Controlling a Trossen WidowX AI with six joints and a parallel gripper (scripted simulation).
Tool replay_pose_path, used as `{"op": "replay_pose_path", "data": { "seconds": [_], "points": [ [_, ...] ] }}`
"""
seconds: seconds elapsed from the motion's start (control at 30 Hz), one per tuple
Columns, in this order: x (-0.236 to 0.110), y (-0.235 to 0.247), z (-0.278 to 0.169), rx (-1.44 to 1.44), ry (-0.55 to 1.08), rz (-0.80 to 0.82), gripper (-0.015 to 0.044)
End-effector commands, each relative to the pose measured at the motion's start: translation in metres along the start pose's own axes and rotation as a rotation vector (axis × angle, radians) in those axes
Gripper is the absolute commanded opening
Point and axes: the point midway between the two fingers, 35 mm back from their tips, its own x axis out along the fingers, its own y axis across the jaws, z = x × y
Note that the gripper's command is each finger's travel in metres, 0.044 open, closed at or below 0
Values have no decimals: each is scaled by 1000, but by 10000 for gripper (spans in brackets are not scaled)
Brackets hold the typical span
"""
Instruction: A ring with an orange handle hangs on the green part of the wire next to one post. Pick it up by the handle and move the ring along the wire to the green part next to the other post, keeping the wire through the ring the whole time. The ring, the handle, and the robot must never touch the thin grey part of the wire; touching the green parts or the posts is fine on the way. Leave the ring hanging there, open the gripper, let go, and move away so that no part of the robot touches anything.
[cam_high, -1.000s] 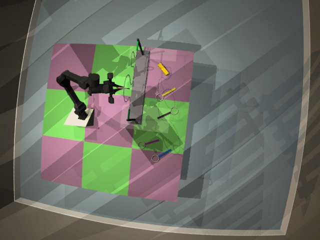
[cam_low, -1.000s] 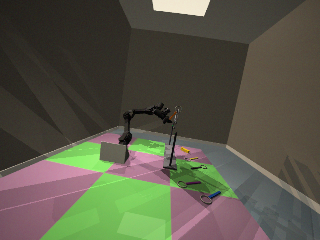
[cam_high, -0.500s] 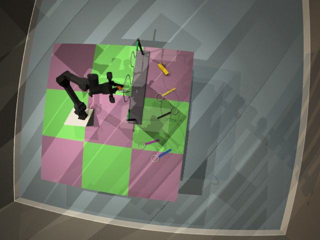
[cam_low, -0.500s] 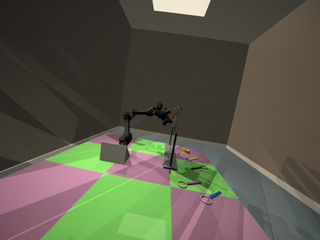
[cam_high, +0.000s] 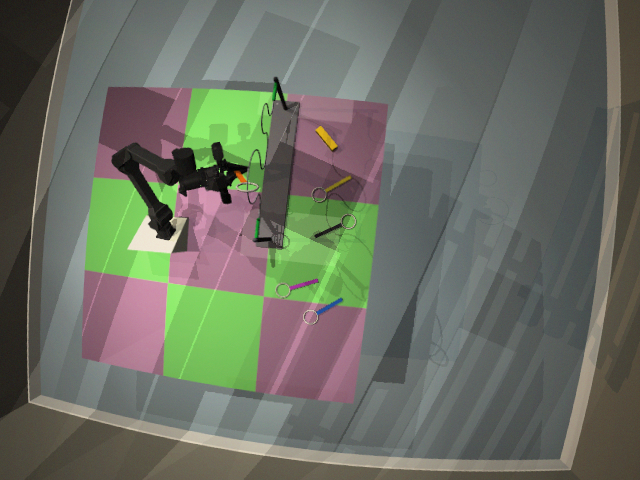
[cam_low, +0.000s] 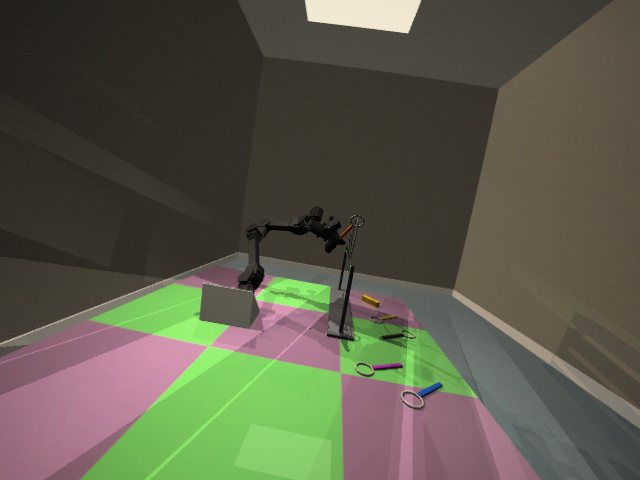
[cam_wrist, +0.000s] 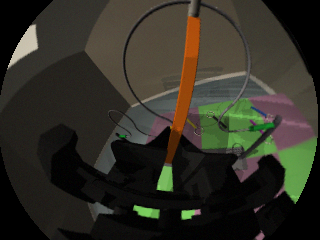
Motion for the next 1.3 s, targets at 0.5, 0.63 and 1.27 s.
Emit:
{"op": "replay_pose_path", "data": {
  "seconds": [0.5, 0.63, 1.27],
  "points": [
    [12, 10, 1, 190, -110, 99, -150],
    [12, 13, 1, 235, -115, 121, -150],
    [12, 24, 5, 448, -142, 222, -150]
  ]
}}
